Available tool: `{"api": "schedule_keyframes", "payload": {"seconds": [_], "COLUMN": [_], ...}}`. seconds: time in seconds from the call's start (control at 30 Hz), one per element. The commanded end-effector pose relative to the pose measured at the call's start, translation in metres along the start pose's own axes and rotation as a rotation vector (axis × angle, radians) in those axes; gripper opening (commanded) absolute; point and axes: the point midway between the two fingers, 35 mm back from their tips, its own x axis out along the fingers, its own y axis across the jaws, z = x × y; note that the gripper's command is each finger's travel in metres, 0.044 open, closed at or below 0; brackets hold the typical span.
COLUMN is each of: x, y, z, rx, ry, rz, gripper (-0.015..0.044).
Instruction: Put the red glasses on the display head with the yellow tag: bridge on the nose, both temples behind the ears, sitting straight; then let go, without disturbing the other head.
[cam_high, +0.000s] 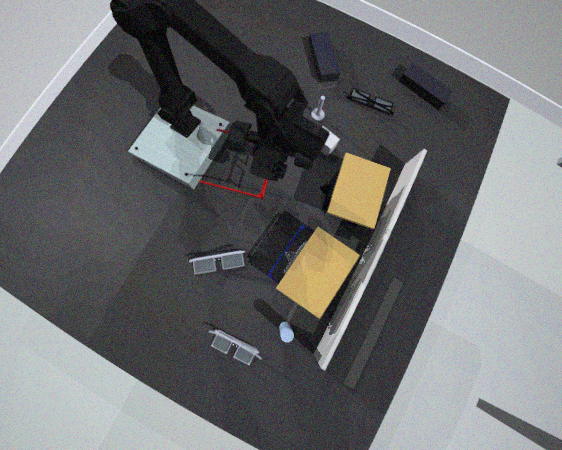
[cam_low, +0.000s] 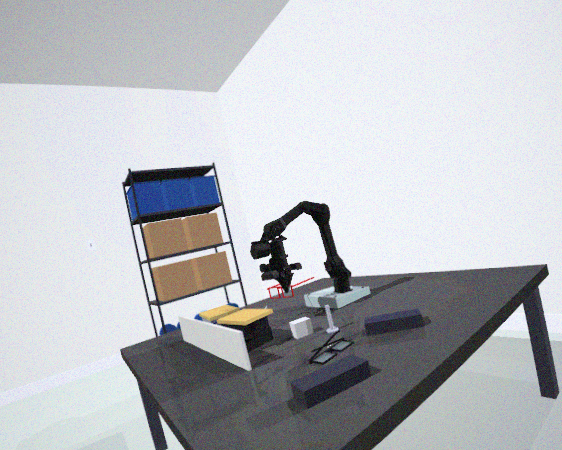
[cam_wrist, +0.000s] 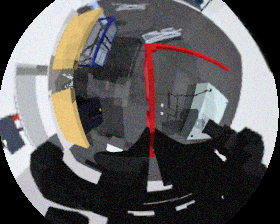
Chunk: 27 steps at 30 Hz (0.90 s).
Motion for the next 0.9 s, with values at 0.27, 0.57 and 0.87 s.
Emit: {"api": "schedule_keyframes", "payload": {"seconds": [0.27,0.57,0.87], "x": [0.013,0.021,0.029], "y": [-0.001,0.000,0.001], "z": [0.002,0.002,0.003], "rx": [0.010,0.010,0.010], "ry": [-0.003,-0.003,-0.003], "rz": [-0.007,-0.007,-0.007], "gripper": [0.0000,0.0000,0.0000]}}
